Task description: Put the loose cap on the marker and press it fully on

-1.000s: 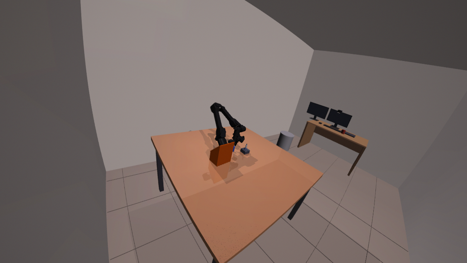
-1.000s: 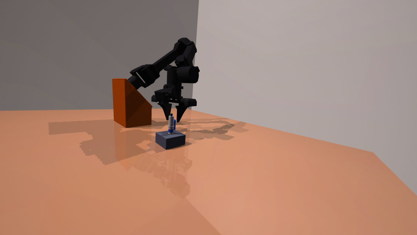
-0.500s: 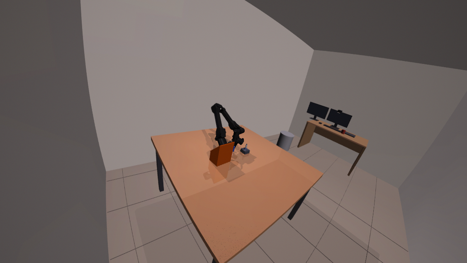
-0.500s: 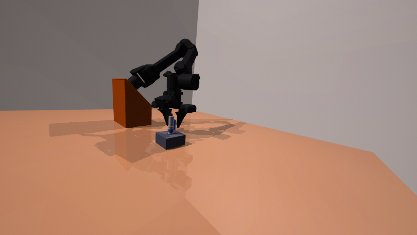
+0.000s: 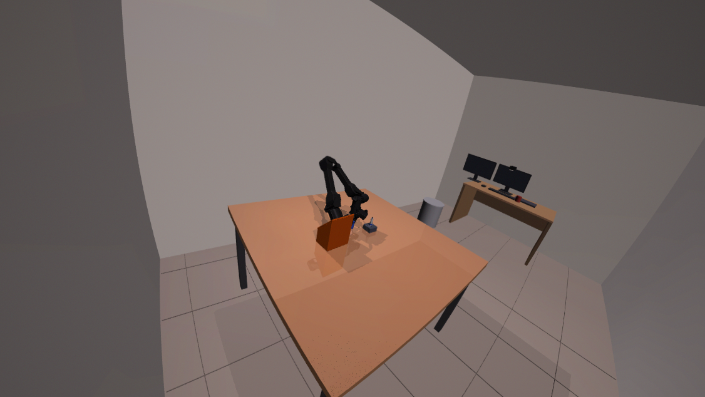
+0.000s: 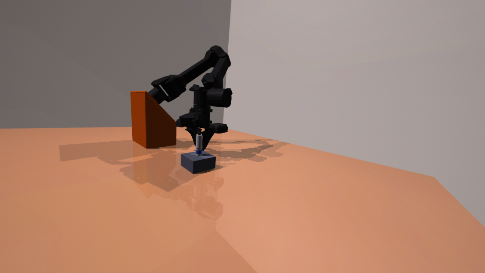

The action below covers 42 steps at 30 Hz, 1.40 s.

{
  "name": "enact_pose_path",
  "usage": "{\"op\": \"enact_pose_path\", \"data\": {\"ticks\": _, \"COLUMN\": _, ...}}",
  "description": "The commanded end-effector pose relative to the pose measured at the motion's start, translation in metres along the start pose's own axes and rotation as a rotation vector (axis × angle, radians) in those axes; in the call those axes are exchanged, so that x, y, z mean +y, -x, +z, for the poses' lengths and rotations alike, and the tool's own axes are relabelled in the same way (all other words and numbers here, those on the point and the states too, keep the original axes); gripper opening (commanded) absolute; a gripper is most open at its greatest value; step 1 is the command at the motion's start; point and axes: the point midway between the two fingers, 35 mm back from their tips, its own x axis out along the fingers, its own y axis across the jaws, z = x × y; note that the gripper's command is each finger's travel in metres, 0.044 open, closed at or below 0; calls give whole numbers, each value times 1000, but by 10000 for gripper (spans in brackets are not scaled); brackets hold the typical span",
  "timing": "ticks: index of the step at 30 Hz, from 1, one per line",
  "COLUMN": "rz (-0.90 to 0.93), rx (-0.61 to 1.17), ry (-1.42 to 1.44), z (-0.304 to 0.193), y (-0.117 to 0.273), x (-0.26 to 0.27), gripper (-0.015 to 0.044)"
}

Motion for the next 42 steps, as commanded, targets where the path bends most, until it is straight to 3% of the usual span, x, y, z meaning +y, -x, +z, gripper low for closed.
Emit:
{"op": "enact_pose_path", "data": {"ticks": 1, "rz": -1, "rx": -3, "ry": -2, "z": 1, "y": 0, "x": 0, "gripper": 96}}
{"op": "enact_pose_path", "data": {"ticks": 5, "rz": -1, "rx": -5, "ry": -2, "z": 1, "y": 5, "x": 1, "gripper": 0}}
{"op": "enact_pose_path", "data": {"ticks": 42, "rz": -1, "rx": -12, "ry": -1, "z": 13, "y": 69, "x": 17, "gripper": 0}}
